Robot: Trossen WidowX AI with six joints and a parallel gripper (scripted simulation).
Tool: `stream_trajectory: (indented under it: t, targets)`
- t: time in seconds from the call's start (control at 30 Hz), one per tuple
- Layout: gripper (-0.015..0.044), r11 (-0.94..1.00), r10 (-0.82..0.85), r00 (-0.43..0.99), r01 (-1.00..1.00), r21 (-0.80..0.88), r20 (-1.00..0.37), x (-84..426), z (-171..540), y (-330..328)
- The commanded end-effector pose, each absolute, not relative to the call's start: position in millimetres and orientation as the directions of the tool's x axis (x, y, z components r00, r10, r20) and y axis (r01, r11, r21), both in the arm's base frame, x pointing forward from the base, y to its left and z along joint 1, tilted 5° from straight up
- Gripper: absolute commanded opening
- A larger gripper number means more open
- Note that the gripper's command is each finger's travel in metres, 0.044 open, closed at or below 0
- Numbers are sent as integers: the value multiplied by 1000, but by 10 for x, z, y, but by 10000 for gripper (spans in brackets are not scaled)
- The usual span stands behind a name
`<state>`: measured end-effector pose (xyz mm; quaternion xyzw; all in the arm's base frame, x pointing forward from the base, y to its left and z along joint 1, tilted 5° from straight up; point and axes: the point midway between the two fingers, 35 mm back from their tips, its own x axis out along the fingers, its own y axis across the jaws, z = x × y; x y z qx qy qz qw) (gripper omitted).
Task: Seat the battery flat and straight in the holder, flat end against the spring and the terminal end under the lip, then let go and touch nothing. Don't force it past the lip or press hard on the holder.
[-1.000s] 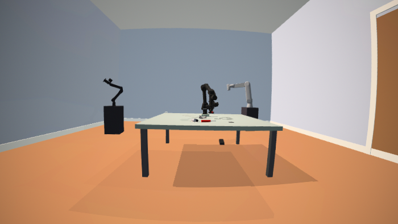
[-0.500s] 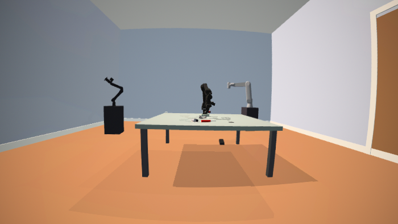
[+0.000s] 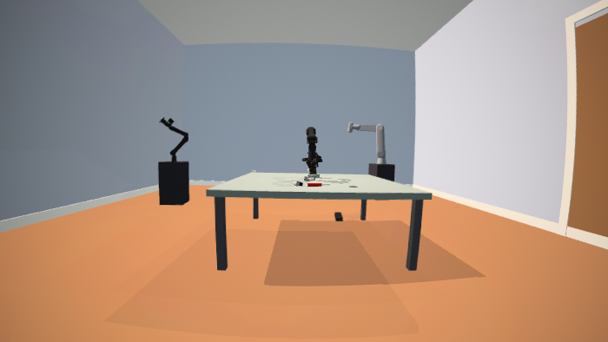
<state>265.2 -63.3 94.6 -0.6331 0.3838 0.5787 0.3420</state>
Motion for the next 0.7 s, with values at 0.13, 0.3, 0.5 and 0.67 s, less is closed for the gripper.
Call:
stream_trajectory:
  t: [0.13, 0.3, 0.5, 0.67]
  targets:
    - [79, -622, -94, 37, -782, 30, -995, 2644, 996, -784]
    - [79, -629, -109, 49, -777, 31, -993, 2650, 959, -786]
    - [79, -629, -173, 98, -777, 33, -980, 2676, 823, -814]
    - [79, -623, -226, 137, -782, 35, -964, 2689, 719, -833]
